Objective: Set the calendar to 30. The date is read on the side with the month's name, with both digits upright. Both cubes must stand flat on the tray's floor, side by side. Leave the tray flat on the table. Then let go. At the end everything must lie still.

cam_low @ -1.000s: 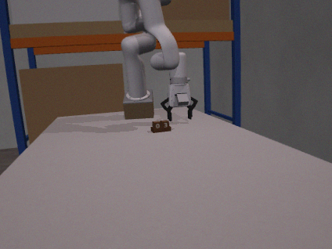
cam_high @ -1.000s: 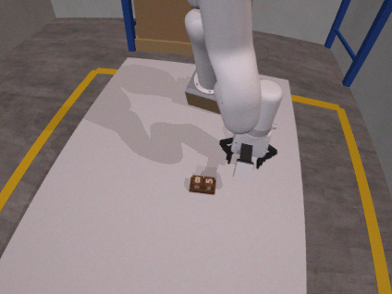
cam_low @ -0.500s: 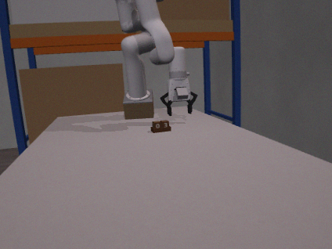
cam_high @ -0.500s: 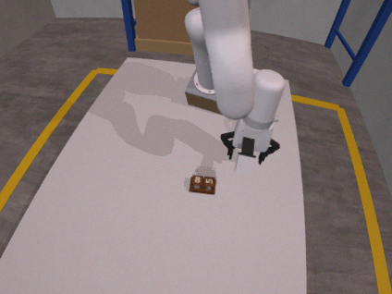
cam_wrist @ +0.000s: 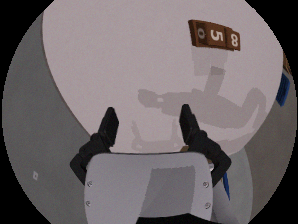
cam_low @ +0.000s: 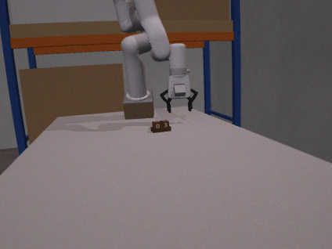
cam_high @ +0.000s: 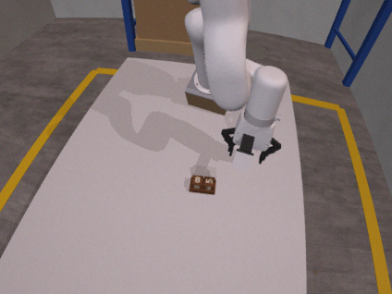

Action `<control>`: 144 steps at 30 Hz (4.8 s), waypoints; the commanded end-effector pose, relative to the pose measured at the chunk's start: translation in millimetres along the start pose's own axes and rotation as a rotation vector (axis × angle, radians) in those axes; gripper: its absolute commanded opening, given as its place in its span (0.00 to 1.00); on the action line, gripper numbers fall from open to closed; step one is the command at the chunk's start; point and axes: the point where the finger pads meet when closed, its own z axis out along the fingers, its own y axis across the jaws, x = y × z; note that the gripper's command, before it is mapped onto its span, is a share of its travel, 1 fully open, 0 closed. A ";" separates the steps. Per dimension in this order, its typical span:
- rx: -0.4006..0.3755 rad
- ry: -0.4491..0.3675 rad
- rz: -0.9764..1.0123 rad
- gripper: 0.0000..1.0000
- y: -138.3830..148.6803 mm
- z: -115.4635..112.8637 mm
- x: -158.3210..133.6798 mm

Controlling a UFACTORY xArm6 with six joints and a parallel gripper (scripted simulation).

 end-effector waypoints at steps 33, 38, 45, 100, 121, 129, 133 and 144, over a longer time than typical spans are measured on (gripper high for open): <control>0.000 0.003 0.528 1.00 -4.7 -0.8 84.3; 0.000 0.003 0.537 1.00 -4.8 -0.8 86.6; 0.000 0.003 0.737 1.00 -5.1 -0.8 93.4; 0.001 0.003 0.947 1.00 -7.6 36.7 145.1; 0.001 0.003 0.947 1.00 -7.6 36.7 145.1; 0.001 0.003 0.947 1.00 -7.6 36.7 145.1; 0.001 0.003 0.947 1.00 -7.6 36.7 145.1; 0.001 0.003 0.947 1.00 -7.6 36.7 145.1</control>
